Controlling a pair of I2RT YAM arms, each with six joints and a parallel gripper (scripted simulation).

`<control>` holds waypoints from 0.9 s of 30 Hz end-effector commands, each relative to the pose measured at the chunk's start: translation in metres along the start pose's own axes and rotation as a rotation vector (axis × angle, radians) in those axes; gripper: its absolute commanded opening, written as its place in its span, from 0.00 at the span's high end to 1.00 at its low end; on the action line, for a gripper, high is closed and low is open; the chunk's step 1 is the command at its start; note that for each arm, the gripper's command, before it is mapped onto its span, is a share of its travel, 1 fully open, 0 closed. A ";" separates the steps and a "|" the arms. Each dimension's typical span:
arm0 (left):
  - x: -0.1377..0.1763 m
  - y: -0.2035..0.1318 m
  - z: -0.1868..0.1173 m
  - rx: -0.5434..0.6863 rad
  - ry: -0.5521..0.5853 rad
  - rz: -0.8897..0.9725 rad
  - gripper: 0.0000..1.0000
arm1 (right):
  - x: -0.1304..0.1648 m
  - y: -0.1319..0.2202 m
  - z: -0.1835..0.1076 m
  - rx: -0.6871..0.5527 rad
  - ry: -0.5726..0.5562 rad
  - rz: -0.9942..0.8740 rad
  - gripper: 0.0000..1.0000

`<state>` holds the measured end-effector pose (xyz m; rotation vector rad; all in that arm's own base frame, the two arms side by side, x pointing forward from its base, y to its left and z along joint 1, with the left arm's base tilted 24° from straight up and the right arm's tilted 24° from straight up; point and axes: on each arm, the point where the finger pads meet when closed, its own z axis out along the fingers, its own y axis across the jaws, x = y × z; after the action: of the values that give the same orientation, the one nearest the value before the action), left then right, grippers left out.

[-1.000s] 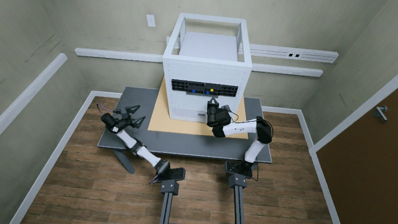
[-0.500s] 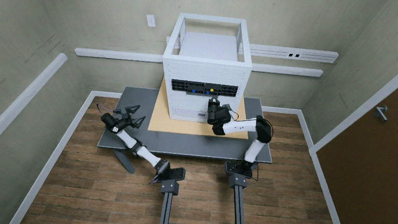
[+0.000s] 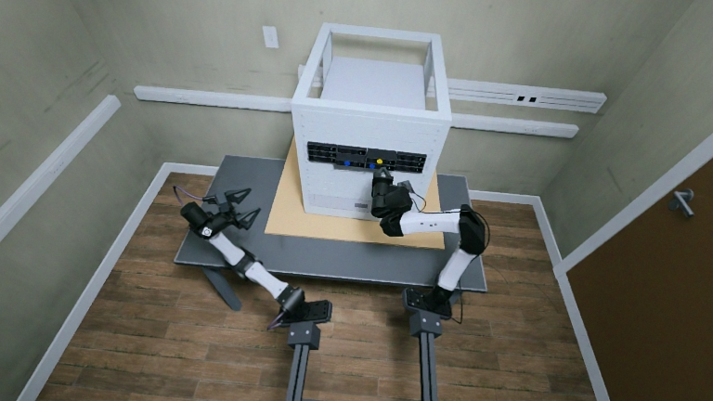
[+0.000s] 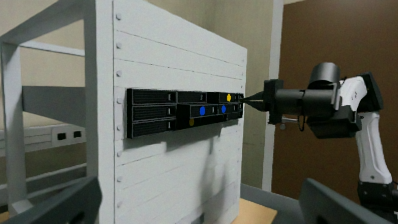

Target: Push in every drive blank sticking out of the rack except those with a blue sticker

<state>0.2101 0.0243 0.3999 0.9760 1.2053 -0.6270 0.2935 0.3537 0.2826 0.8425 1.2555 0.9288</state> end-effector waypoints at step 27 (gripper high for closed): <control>-0.016 -0.015 0.011 0.032 0.017 0.046 0.00 | 0.004 0.012 0.051 -0.009 0.010 0.012 1.00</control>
<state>0.2101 0.0243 0.3999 0.9761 1.2052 -0.6269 0.3382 0.3538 0.2915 0.8453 1.2550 0.9205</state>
